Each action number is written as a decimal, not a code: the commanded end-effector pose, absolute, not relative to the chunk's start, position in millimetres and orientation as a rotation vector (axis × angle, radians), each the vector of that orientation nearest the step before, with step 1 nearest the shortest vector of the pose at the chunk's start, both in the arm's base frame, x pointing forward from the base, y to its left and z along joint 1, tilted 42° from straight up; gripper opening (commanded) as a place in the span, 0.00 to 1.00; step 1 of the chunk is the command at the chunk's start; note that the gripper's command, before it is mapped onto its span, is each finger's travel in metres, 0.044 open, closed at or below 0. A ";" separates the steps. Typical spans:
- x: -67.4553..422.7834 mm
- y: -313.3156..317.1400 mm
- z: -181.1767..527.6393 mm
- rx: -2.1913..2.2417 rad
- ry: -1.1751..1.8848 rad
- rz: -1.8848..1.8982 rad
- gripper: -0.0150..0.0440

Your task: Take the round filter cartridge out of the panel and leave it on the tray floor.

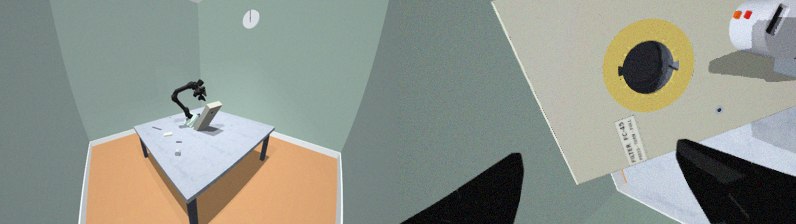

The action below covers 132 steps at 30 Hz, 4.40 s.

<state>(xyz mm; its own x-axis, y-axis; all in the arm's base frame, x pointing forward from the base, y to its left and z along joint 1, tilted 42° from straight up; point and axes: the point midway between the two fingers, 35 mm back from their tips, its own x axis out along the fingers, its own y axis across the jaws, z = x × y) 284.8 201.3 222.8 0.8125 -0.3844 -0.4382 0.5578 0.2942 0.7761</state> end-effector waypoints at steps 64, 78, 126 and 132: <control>270.6 91.3 110.6 -0.642 1.006 -0.391 0.64; 278.0 98.0 118.2 -0.643 1.006 -0.391 0.25; 238.3 227.1 105.2 -0.721 1.086 -0.267 0.25; 210.0 255.7 69.3 -0.849 1.196 -0.035 0.25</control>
